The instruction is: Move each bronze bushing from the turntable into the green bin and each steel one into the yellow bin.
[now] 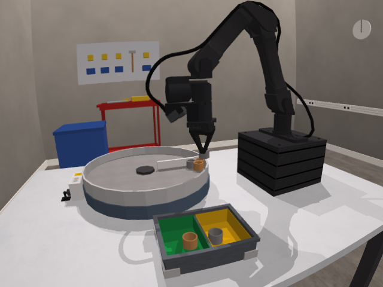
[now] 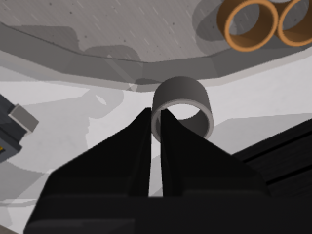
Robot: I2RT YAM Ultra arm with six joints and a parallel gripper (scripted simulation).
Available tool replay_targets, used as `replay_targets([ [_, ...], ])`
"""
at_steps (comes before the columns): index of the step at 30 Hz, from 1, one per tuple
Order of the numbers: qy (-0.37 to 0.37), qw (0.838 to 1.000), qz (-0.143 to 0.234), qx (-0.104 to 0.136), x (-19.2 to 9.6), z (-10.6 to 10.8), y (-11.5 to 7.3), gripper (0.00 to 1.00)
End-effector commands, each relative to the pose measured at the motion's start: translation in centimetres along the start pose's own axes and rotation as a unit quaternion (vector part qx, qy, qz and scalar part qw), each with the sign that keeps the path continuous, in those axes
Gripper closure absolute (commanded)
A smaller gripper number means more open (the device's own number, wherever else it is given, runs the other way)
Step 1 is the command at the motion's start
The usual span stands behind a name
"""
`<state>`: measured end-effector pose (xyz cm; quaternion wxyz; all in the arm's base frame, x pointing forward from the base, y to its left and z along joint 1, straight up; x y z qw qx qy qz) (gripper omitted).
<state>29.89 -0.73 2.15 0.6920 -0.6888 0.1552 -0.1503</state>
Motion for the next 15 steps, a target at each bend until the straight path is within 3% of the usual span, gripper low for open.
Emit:
replay_targets([
  [1,0.028,1.0,-0.012,0.0,0.4,1.7,-0.7,1.0],
  [9,0.086,0.996,-0.009,-0.001,-0.9,6.2,-0.5,1.0],
  [11,0.086,0.996,-0.009,-0.001,-0.9,6.2,-0.5,1.0],
  [15,0.123,0.992,-0.01,0.0,-1.7,9.0,-0.5,1.0],
])
Point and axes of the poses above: the point where the finger pads meet when closed, its own y axis out along the fingers, its own z axis across the jaws, x = y × z, the point moved 4 cm from there along -y, back along the fingers, and after that the axes turned 11 degrees about -y, right-handed, at the moved point
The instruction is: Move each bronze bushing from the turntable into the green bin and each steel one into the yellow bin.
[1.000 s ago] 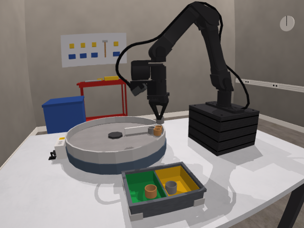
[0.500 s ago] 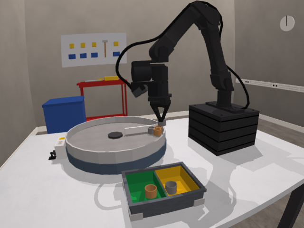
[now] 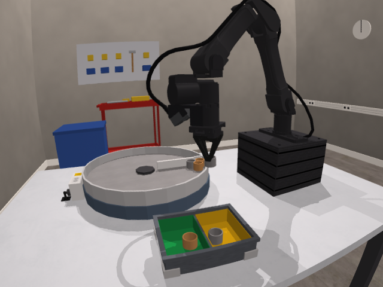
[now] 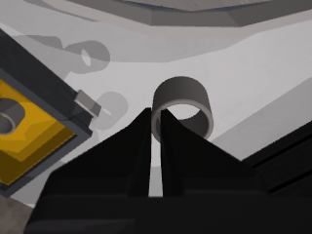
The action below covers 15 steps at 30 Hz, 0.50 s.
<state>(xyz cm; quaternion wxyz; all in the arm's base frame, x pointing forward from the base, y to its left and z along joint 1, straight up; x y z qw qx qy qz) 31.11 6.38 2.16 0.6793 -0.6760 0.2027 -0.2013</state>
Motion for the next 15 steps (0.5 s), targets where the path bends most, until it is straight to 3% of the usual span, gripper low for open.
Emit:
replay_targets([
  [1,0.061,0.998,-0.008,-0.001,-0.5,2.8,-0.5,1.0],
  [11,0.169,0.986,-0.008,0.002,-4.0,10.7,-0.5,1.0],
  [13,0.169,0.986,-0.008,0.002,-4.0,10.7,-0.5,1.0],
  [15,0.19,0.982,-0.008,0.002,-4.8,12.3,-0.4,1.0],
])
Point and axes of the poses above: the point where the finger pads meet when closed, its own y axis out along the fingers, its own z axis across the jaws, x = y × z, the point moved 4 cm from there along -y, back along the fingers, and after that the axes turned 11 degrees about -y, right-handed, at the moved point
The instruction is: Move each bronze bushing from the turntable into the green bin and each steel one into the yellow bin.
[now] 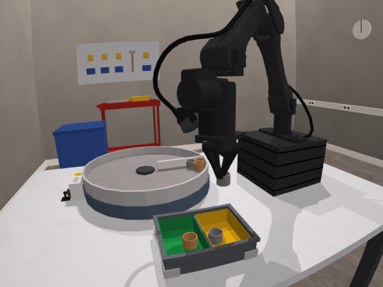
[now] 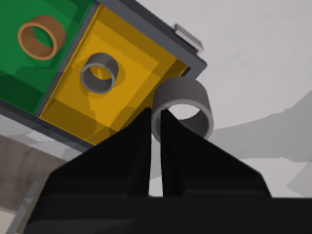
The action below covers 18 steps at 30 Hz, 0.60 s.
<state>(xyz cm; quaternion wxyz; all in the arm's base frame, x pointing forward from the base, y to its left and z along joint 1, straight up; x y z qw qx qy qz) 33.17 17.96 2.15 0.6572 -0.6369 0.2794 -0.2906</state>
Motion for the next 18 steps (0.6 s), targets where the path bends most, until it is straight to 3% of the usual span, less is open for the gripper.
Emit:
replay_targets([
  [1,0.075,0.997,-0.006,-0.012,-0.9,2.0,-0.5,1.0],
  [10,0.138,0.99,-0.007,-0.011,-4.0,5.8,-0.4,1.0],
  [18,0.161,0.987,-0.007,-0.01,-5.2,7.3,-0.3,1.0],
])
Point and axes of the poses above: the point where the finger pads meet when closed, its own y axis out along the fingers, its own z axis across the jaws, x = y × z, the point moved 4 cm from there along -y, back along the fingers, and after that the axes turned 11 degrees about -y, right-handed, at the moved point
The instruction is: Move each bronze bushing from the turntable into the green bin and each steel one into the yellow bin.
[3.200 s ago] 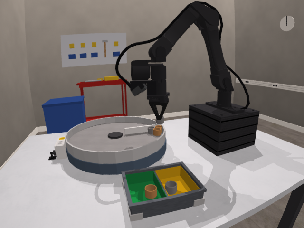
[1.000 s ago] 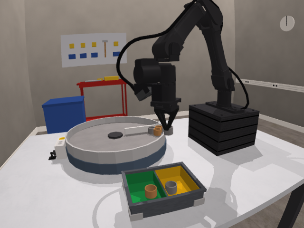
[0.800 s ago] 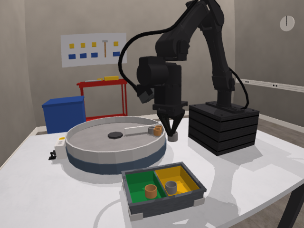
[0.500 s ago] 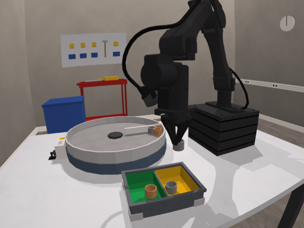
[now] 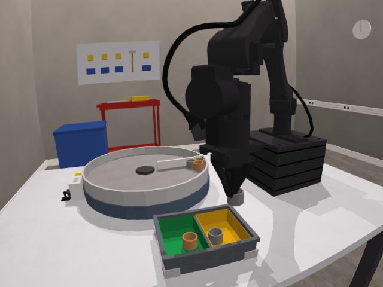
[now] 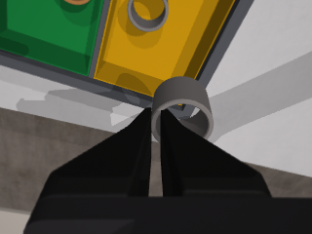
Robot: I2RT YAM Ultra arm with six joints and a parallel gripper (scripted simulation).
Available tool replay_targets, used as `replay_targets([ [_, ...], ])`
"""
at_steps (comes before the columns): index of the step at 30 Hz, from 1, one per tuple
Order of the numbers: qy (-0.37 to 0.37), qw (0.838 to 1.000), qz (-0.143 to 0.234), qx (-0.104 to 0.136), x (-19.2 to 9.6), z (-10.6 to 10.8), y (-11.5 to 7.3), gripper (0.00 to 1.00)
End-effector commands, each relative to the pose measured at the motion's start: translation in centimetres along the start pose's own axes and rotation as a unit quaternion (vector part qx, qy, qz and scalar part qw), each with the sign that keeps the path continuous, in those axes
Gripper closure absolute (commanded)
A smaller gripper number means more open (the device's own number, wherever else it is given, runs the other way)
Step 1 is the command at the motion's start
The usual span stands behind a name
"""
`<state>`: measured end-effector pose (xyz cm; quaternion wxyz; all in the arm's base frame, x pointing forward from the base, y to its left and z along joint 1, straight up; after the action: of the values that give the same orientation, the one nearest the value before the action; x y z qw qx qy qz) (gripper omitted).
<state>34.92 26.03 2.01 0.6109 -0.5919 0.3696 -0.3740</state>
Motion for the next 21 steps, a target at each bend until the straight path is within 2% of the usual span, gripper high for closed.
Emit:
replay_targets([
  [1,0.025,1.0,-0.009,-0.006,-0.71,0.5,-0.68,1.0],
  [7,0.036,0.999,-0.01,-0.006,-1.39,0.91,-0.66,1.0],
  [10,0.043,0.999,-0.008,0.002,-1.05,1.24,-1.35,1.0],
  [21,0.043,0.999,-0.008,0.0,-1.04,1.22,-1.14,1.0],
])
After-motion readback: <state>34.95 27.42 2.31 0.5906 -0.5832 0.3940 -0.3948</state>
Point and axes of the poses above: the point where the finger pads meet when closed, its own y axis out along the fingers, its own z axis across the jaws, x = y × z, the point moved 4 cm from there along -y, back along the fingers, and after that the axes turned 11 degrees about -y, right-handed, at the moved point
